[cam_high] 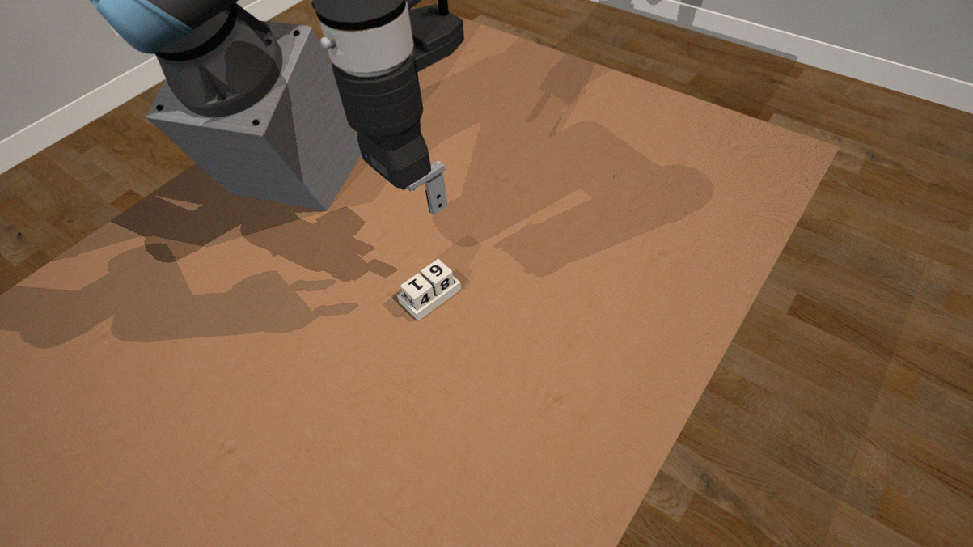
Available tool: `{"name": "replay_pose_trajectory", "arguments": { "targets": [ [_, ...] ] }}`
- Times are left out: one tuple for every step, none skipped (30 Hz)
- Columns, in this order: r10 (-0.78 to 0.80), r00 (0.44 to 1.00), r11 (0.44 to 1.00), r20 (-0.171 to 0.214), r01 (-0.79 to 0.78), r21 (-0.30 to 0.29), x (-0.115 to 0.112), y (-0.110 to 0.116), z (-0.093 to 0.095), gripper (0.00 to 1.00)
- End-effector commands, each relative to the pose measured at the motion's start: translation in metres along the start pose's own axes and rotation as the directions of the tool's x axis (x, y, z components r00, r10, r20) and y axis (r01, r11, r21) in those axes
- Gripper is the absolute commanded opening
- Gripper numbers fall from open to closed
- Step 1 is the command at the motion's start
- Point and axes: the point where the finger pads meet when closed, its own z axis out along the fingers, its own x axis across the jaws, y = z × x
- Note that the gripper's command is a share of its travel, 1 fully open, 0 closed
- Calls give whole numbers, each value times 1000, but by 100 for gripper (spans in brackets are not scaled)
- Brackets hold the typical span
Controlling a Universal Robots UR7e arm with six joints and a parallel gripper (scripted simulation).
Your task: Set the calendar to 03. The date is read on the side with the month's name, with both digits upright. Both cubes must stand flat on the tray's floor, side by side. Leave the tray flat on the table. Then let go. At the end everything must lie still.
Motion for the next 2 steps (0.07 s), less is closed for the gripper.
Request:
{"name": "replay_pose_trajectory", "arguments": {
  "targets": [
    [1,1000,1000,-3,-1,-1,1,0,-1,100],
    [1,1000,1000,-3,-1,-1,1,0,-1,100]
  ]
}}
